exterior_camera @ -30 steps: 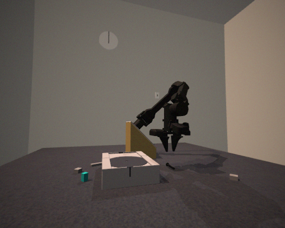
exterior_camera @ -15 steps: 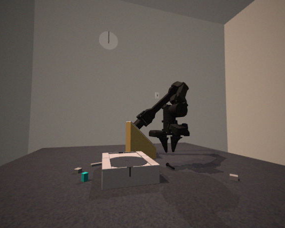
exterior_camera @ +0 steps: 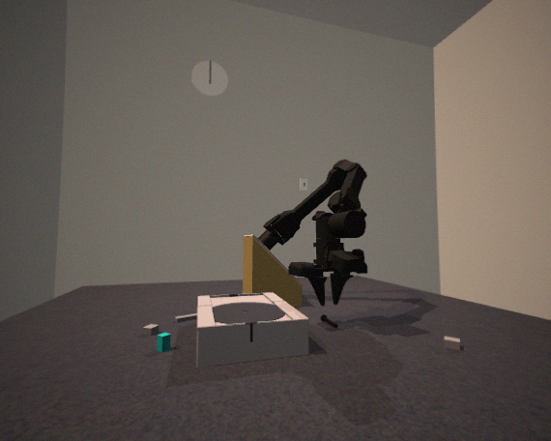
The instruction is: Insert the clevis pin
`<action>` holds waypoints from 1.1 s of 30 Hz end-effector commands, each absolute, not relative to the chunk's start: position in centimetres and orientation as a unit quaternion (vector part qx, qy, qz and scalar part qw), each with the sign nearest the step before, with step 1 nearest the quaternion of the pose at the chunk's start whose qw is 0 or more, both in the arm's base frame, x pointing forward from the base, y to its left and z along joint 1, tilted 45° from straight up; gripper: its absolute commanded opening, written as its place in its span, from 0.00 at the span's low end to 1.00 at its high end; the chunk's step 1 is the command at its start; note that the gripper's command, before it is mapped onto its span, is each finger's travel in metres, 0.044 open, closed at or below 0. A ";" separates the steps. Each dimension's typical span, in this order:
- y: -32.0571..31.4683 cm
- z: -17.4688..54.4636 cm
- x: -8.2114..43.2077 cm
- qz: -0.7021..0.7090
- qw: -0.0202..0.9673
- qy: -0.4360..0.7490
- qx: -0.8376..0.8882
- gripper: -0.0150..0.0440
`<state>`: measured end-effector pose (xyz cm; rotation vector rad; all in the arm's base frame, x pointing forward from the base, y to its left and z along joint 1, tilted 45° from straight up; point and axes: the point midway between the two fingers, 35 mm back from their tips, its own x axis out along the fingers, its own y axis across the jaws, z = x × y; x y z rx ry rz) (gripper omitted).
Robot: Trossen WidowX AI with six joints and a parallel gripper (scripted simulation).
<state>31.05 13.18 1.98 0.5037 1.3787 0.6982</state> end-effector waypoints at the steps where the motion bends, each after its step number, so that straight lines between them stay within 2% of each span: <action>1: 13.7 1.2 30.9 0.310 0.684 0.621 0.226 0.53; 33: 16.3 -1.3 30.9 0.310 0.683 0.621 0.227 0.53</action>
